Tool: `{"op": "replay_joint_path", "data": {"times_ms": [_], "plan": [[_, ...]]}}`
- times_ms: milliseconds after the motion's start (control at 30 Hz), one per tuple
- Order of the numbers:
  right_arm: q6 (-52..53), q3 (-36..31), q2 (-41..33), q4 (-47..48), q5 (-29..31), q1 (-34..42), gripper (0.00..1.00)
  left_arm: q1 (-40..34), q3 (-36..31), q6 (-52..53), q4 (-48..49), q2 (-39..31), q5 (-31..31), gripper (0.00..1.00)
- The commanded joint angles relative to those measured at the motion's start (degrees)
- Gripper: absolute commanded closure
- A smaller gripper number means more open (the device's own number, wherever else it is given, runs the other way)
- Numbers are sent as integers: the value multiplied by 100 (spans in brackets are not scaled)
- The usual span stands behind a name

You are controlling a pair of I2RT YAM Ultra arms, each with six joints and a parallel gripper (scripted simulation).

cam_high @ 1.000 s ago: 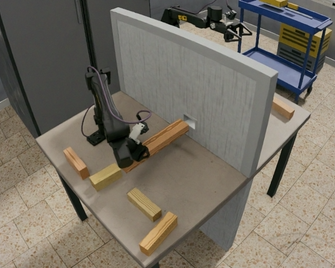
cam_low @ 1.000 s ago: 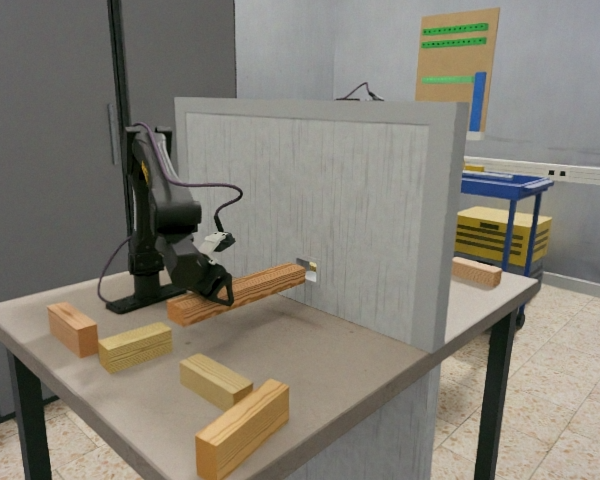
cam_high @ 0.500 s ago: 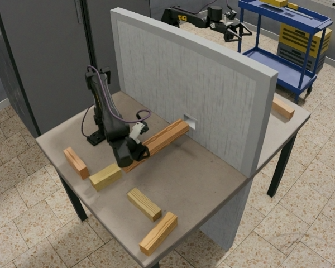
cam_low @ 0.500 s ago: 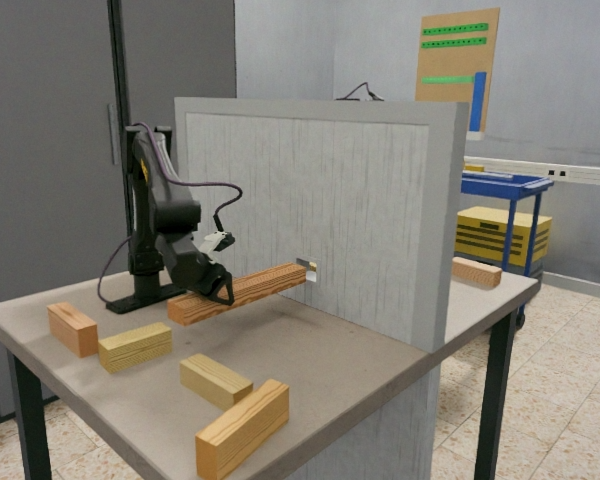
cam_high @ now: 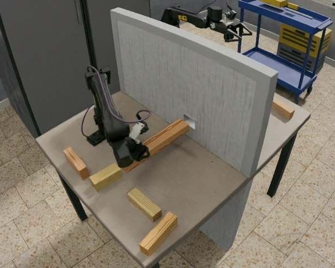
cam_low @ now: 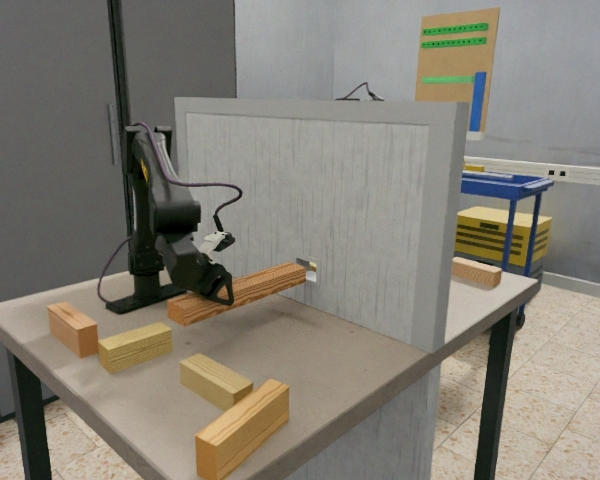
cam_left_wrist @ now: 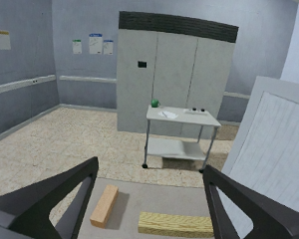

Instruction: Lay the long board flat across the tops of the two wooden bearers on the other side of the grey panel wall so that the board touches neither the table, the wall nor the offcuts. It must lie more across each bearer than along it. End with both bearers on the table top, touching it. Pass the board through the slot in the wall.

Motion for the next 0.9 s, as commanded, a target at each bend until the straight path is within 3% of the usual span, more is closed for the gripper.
{"op": "replay_joint_path", "data": {"times_ms": [0, 767, 867], "plan": [[34, 186, -282, -192, -448, 76, 100, -23, 29, -14, 142, -119, -43, 0], [47, -27, -218, -139, -444, 20, 100, -23, 29, -14, 142, -119, -43, 0], [-85, 244, -270, -271, -456, -64, 100, -23, 29, -14, 142, -119, -43, 0]]}}
